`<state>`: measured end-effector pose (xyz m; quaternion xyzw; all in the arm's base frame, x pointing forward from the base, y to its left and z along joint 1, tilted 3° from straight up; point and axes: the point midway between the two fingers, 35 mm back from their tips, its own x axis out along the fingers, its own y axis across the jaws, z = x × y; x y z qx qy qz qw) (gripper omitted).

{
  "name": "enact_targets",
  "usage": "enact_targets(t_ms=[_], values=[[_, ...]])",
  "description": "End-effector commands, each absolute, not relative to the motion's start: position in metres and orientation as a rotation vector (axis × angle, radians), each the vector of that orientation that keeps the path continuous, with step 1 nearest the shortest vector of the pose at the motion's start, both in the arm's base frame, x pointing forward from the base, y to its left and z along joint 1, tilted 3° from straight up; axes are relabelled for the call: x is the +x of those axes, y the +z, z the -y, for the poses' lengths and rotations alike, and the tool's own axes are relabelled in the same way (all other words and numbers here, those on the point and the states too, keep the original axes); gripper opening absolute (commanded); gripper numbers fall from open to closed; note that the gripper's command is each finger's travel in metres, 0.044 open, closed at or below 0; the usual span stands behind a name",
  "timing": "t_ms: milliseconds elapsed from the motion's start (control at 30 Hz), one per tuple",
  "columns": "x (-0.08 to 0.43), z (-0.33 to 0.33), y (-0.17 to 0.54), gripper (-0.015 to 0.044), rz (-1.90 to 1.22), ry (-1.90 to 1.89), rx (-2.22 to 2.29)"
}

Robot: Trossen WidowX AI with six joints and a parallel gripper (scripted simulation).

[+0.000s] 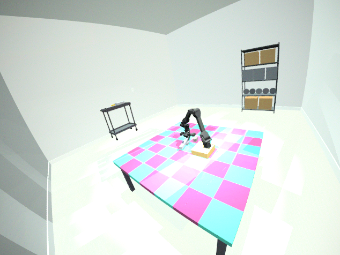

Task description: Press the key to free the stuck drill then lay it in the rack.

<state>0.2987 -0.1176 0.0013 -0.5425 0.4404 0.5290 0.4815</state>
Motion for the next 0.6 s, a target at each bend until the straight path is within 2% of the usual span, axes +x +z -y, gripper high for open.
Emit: enact_targets(t_ms=[0,567], values=[[0.3,0.124,0.002,0.0,-1.076,1.289,-1.326],[0.304,0.149,0.003,0.0,-1.078,1.288,-1.328]])
